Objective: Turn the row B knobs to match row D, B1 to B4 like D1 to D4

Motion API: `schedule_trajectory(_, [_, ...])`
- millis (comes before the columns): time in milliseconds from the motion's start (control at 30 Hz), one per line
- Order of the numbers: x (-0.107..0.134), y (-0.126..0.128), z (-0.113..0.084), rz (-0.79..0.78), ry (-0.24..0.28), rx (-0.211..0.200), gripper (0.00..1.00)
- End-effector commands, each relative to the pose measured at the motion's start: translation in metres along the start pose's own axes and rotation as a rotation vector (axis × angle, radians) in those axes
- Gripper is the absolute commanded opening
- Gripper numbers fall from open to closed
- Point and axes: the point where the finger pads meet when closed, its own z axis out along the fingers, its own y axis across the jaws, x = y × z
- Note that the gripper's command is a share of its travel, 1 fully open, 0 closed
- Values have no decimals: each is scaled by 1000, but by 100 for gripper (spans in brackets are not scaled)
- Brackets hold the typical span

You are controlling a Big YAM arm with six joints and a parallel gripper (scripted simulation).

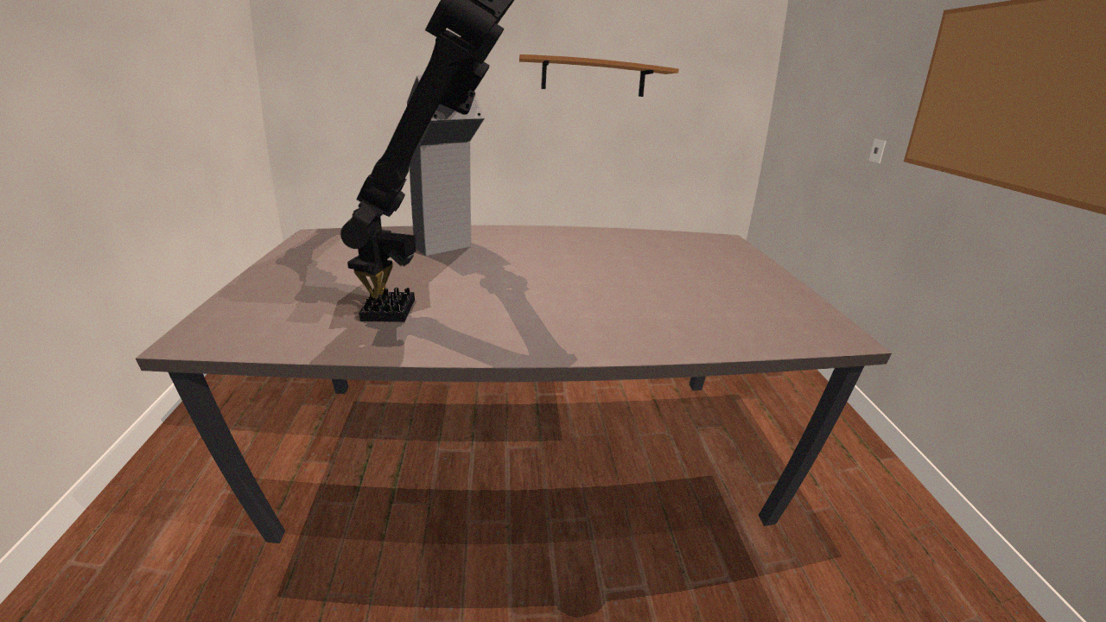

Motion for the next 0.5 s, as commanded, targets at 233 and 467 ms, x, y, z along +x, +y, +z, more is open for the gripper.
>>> schedule_trajectory(233, [2, -3, -34, -3, 6, 10, 18])
schedule_trajectory(467, [3, 5, -30, -4, 6, -5, 18])
